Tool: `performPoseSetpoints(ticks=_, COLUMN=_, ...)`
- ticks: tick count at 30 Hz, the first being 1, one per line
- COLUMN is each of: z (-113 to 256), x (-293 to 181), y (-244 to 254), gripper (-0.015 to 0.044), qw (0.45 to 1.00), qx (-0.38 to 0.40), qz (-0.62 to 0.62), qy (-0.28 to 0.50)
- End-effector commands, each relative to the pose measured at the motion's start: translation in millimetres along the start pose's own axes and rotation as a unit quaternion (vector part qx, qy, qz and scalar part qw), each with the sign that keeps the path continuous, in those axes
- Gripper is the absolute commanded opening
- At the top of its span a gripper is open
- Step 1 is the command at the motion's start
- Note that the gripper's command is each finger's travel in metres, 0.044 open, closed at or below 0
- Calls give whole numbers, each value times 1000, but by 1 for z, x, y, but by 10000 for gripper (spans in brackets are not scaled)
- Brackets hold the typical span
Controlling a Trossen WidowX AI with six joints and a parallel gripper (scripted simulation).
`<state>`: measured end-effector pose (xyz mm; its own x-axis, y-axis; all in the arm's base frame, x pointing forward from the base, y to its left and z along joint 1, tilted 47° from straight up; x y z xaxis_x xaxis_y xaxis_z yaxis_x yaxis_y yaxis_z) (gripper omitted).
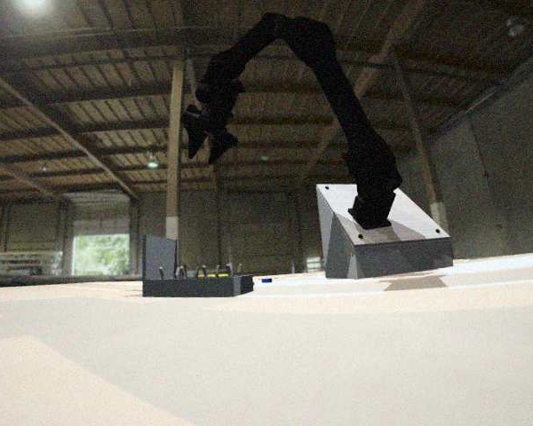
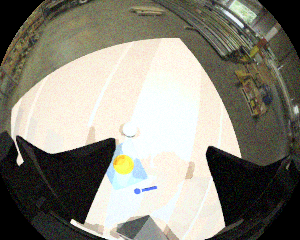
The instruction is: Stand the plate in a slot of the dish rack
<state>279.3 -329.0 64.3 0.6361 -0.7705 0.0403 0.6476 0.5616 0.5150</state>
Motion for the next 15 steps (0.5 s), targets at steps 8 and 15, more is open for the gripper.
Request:
performPoseSetpoints(ticks=8, z=-49, x=-45, y=25, gripper=400, qw=982, qx=46, qz=118, qy=138)
performPoseSetpoints(ticks=15, z=-72, x=-74, y=40, gripper=400, qw=954, qx=88, qz=187, qy=216)
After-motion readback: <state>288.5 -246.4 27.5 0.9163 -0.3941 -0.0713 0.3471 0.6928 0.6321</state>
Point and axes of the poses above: the point midway between the two fingers, 35 mm back from their tips, its own z axis back along the fingers, its own y axis across the jaws, x = y × z, the point moved 3 cm from there along z, back along the fingers, and after that the axes turned 7 degrees about -z, right-handed, at the moved point
